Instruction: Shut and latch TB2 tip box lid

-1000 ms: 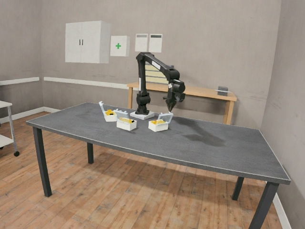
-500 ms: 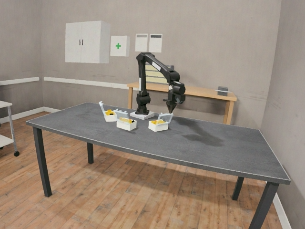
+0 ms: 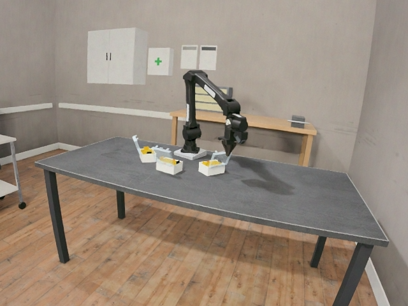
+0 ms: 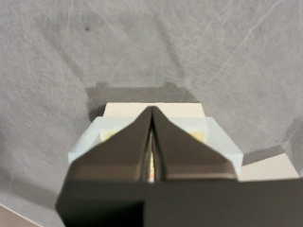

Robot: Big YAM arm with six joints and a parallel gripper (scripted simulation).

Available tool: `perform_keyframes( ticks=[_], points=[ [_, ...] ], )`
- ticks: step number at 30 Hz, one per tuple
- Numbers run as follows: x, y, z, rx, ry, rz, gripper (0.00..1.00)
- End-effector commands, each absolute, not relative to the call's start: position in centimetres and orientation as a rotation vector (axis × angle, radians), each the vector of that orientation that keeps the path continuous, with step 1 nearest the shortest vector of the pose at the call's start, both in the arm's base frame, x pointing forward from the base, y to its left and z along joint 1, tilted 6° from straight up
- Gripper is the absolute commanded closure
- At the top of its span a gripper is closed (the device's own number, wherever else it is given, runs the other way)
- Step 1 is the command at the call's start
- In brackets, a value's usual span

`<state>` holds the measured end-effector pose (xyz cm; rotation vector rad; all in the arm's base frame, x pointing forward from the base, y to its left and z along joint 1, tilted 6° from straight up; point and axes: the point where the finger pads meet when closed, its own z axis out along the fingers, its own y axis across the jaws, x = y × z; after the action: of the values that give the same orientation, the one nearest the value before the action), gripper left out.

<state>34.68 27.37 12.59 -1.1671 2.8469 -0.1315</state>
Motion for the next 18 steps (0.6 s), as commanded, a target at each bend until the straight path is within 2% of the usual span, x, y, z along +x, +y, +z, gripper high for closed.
perform_keyframes(
  ticks=[1, 7, 10, 18],
  points=[
    [35.7, 27.2, 13.1, -1.151, 2.82, -0.118, 1.0],
    [35.8, 27.2, 11.4, -1.159, 2.834, -0.126, 1.0],
    [36.4, 27.7, 13.6, -1.136, 2.794, -0.103, 1.0],
    [36.4, 27.7, 13.3, -1.139, 2.8, -0.106, 1.0]
  ],
)
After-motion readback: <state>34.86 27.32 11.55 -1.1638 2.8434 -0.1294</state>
